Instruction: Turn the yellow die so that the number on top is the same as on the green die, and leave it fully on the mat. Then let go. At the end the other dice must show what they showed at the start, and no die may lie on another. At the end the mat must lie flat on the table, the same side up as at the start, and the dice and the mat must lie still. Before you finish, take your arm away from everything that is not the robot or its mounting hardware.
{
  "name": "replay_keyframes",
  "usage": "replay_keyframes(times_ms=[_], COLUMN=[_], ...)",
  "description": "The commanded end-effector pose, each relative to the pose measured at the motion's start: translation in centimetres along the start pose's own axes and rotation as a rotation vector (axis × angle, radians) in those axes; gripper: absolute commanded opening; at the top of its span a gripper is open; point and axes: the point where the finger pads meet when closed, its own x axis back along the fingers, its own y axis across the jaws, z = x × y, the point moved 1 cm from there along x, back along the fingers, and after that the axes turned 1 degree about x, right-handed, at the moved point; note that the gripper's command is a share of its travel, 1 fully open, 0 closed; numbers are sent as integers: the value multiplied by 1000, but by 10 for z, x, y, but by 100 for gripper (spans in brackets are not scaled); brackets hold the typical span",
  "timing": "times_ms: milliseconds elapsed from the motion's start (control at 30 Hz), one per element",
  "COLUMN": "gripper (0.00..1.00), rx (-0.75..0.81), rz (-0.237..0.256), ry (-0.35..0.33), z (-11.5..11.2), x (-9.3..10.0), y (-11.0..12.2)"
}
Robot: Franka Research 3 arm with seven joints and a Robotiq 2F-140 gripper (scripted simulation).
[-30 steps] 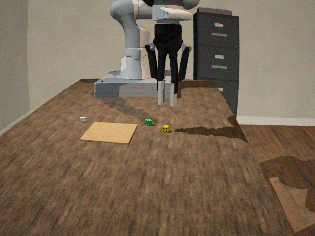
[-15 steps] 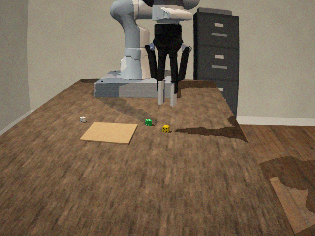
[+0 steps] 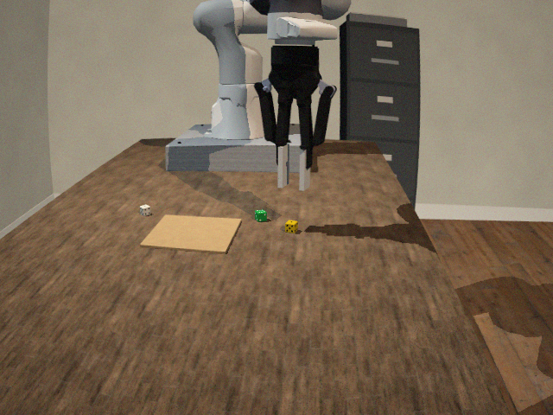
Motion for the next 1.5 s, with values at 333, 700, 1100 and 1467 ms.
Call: replay_keyframes(times_ms=[333,700,1100,1467], gripper=[19,19,19,19], rx=[5,5,5,5], rz=[-1,-1,-1,-1], ry=[3,3,3,3], z=[1,2,2,2], x=[-17,-31,-43,-47], y=[0,0,0,0])
